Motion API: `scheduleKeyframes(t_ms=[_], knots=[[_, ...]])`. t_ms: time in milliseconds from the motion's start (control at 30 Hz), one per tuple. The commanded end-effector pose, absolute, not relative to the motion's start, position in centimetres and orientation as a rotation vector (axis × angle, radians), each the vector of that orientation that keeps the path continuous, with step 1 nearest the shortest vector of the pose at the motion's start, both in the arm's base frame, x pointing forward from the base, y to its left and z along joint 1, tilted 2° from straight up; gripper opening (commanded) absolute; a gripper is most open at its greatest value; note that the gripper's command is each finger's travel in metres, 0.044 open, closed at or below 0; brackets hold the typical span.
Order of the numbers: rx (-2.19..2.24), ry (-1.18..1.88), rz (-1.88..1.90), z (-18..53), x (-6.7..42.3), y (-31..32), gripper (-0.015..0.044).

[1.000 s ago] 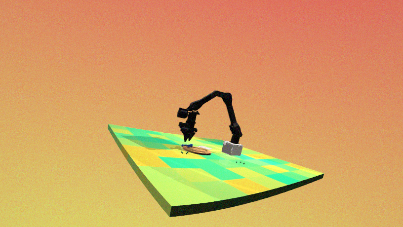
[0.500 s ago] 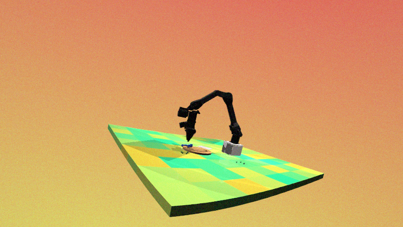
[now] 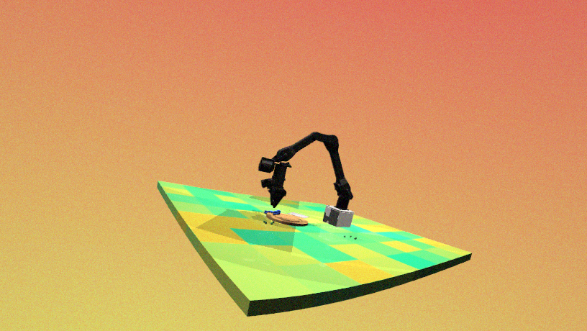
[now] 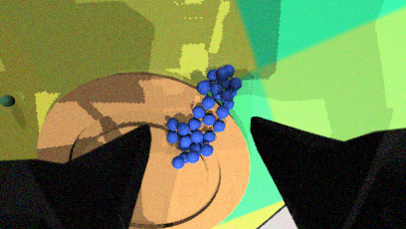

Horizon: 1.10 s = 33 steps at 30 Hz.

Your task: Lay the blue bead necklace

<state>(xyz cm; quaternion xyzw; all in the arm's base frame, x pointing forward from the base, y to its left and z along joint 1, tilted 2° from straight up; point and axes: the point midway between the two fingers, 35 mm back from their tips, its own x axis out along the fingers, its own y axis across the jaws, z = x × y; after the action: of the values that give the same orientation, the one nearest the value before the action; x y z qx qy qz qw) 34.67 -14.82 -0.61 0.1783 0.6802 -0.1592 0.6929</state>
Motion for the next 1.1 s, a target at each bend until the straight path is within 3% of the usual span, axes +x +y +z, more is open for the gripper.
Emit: scheduleKeyframes(t_ms=[0,800,1067], knots=[[0.397,1.515,-0.356,-0.6,34.8,-14.9,0.031],[0.392,1.524,-0.349,-3.7,34.6,-14.7,0.031],[0.397,1.524,-0.353,-3.5,34.6,-14.7,0.01]])
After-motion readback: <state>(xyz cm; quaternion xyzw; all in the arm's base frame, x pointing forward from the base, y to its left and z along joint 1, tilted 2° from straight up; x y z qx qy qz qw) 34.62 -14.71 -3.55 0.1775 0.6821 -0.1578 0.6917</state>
